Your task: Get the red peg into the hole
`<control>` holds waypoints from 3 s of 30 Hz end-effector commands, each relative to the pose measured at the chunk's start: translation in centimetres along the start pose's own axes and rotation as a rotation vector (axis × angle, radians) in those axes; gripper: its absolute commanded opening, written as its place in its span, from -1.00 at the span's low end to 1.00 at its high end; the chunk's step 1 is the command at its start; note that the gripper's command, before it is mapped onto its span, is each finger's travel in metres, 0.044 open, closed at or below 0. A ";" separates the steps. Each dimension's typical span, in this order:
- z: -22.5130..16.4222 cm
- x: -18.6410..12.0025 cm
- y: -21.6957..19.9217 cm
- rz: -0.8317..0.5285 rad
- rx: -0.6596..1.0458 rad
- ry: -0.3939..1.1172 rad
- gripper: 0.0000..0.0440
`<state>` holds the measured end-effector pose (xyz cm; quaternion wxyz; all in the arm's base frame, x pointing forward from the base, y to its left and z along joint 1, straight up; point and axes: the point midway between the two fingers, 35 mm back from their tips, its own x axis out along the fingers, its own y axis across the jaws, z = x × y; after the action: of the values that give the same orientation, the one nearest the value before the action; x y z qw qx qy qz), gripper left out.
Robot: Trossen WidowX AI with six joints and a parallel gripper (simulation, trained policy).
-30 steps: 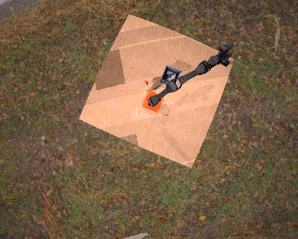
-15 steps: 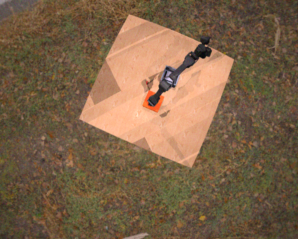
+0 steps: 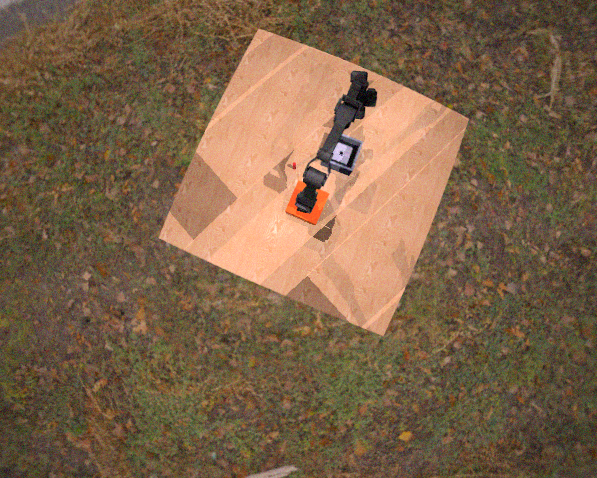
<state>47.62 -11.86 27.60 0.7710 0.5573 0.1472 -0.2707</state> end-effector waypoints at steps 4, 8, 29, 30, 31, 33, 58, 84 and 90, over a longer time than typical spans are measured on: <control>-8.0 -3.1 -3.7 -0.166 -0.084 0.143 1.00; -11.8 -5.4 -6.1 -0.259 -0.145 0.216 1.00; -21.4 -15.6 -20.4 -0.747 -0.401 0.421 1.00; -21.5 -15.8 -21.0 -0.767 -0.407 0.424 1.00; -21.7 -16.0 -21.5 -0.786 -0.411 0.426 1.00; -22.0 -16.2 -22.6 -0.821 -0.419 0.429 1.00; -26.2 -13.1 -33.1 -0.886 -0.452 0.415 0.98; -25.9 -13.3 -34.6 -0.888 -0.486 0.465 -1.00; -24.6 -13.5 -33.4 -0.853 -0.537 0.436 -1.00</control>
<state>18.76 7.34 -0.31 0.6476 0.2846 0.5864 -0.3947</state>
